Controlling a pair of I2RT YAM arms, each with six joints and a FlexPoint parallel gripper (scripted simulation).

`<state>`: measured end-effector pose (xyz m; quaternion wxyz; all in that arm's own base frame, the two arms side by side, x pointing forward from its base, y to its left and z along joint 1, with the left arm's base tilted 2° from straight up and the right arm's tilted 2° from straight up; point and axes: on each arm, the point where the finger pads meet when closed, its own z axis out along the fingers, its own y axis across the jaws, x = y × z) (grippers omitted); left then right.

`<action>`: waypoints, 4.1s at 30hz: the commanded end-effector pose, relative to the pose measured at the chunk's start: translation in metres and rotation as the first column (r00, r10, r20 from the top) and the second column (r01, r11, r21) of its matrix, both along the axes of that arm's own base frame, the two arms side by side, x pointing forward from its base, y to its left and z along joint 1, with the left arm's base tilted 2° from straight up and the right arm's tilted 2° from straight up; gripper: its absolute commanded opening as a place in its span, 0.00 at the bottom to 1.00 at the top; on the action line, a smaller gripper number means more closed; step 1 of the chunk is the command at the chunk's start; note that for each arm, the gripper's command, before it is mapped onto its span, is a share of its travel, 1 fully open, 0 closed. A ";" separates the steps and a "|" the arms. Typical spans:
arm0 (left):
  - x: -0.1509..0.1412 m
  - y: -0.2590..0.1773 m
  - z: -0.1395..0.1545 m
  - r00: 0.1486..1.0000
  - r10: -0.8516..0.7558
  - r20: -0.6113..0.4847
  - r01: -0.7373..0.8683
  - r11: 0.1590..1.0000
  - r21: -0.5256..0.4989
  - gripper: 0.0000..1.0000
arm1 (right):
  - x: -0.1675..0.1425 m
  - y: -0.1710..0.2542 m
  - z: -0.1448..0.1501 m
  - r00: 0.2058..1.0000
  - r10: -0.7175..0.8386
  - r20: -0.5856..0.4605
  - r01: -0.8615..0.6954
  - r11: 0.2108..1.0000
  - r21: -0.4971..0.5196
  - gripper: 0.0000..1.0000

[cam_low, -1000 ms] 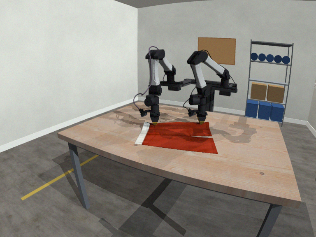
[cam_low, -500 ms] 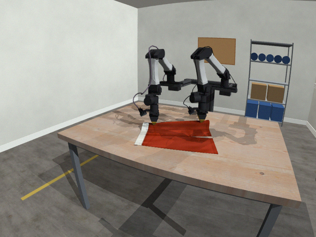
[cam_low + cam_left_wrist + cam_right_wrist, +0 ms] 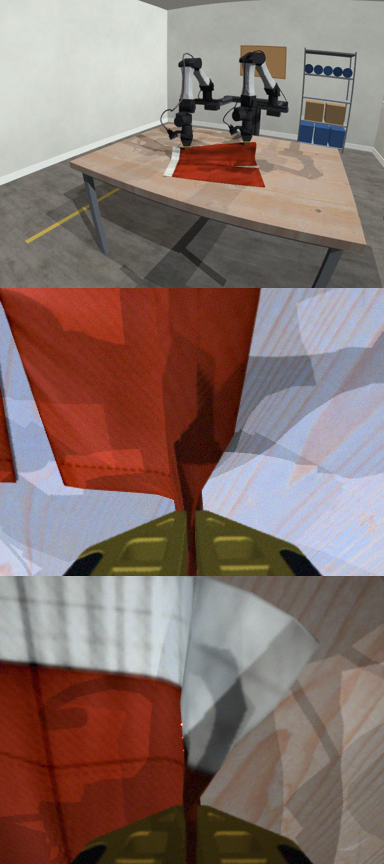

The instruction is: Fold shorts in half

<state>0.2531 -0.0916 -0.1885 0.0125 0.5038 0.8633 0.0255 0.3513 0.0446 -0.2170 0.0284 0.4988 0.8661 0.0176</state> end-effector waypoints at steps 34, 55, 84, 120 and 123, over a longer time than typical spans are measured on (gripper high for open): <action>0.049 0.021 0.052 0.997 -0.041 0.064 0.042 0.999 -0.015 0.00 | 0.057 0.010 0.059 0.997 -0.057 0.045 0.058 0.998 -0.029 0.00; 0.090 0.030 0.096 0.983 -0.075 0.167 0.080 0.997 -0.022 0.00 | 0.101 0.030 0.096 0.968 -0.120 0.219 0.117 0.993 0.028 0.00; 0.128 0.051 0.101 0.972 -0.127 0.200 0.128 0.992 0.006 0.00 | 0.100 0.033 0.050 0.985 -0.168 0.050 0.169 0.985 -0.020 0.00; 0.187 0.086 0.021 0.984 -0.173 0.050 0.172 0.985 0.023 0.00 | 0.160 0.048 0.044 0.965 -0.190 0.182 0.186 0.982 0.037 0.00; 0.206 0.086 0.051 0.977 -0.169 0.129 0.166 0.986 0.033 0.00 | 0.172 0.055 0.051 0.953 -0.196 0.230 0.187 0.981 0.059 0.00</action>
